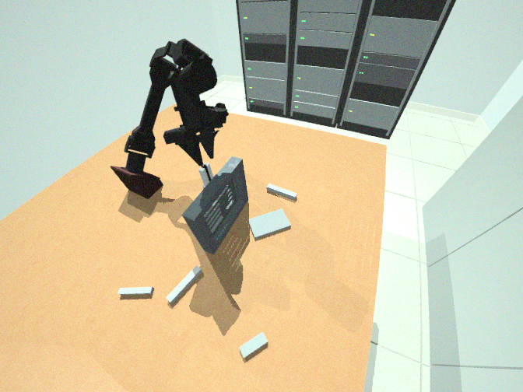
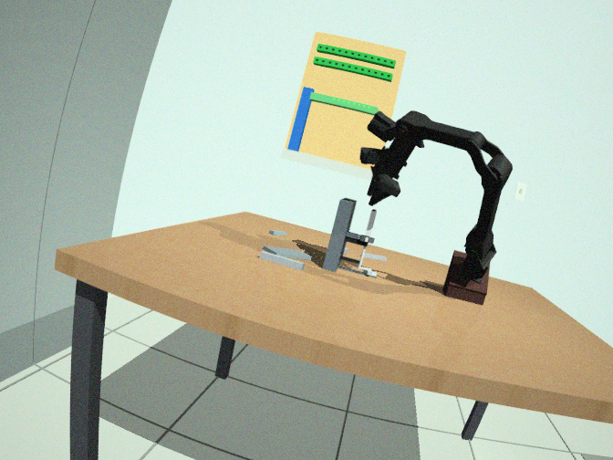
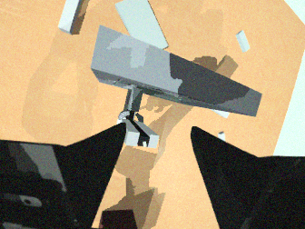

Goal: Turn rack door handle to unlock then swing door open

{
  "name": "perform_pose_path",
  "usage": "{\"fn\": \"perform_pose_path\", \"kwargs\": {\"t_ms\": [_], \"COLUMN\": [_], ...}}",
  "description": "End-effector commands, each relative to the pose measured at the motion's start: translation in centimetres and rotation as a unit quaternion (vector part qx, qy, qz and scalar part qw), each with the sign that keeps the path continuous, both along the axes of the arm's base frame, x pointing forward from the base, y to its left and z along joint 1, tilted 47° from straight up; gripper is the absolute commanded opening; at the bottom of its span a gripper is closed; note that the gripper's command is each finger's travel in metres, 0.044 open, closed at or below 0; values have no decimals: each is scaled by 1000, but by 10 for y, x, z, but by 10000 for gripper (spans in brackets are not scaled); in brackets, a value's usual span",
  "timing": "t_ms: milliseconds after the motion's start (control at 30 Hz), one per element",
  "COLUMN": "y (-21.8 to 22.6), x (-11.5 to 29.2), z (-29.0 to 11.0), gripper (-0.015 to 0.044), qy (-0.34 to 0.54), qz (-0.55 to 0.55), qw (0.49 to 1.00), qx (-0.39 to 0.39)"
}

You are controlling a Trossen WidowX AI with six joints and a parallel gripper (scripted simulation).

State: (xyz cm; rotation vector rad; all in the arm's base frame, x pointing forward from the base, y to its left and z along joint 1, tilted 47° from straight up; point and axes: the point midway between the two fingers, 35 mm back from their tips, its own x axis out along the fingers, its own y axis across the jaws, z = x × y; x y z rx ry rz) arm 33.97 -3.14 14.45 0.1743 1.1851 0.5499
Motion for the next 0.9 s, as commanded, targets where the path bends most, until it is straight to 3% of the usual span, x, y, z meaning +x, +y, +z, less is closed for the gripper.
{"fn": "perform_pose_path", "kwargs": {"t_ms": [0, 433, 867], "y": [-2, -10, -3], "x": [-5, -13, -12], "z": [-4, -5, -12], "gripper": [283, 283, 283], "qy": [42, 133, 144], "qz": [8, 3, 6], "qw": [998, 976, 975], "qx": [44, 171, 169]}}
